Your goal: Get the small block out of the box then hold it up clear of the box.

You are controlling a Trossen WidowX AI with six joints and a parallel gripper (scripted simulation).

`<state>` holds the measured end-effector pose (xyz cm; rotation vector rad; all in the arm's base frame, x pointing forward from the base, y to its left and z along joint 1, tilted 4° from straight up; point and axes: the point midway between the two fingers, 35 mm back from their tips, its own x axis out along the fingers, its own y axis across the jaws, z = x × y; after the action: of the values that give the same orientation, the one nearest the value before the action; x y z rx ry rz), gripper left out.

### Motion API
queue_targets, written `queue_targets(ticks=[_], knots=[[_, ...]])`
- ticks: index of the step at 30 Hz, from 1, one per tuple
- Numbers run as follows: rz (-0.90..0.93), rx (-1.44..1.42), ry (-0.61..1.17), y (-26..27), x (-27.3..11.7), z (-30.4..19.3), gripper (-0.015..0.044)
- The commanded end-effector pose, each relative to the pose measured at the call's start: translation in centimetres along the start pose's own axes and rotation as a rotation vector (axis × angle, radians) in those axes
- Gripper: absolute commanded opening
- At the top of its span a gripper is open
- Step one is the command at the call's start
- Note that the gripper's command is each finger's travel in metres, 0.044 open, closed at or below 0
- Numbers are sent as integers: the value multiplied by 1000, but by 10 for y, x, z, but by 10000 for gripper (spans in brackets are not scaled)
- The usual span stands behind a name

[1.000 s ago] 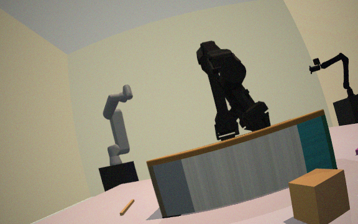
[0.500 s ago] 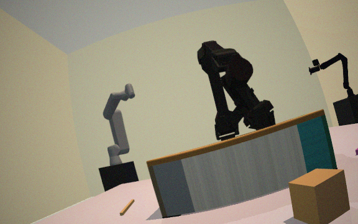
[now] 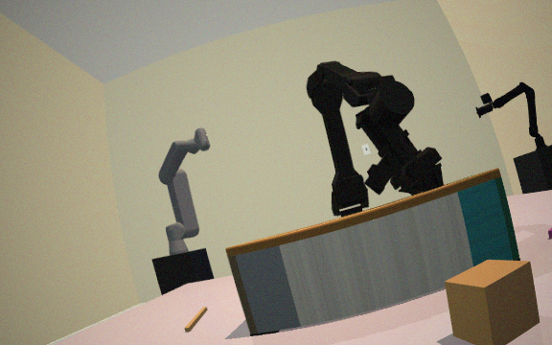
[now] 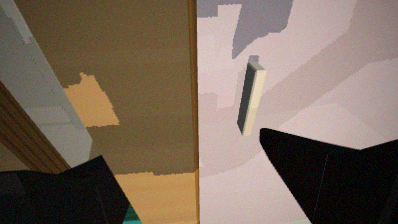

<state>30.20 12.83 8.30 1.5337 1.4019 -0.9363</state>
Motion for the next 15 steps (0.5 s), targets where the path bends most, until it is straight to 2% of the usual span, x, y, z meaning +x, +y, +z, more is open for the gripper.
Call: queue_targets(ticks=[1, 6, 15], knots=[[8, 7, -4, 4, -12, -5, 400], [2, 3, -1, 0, -56, -18, 400], [13, 3, -1, 2, -54, -17, 400]])
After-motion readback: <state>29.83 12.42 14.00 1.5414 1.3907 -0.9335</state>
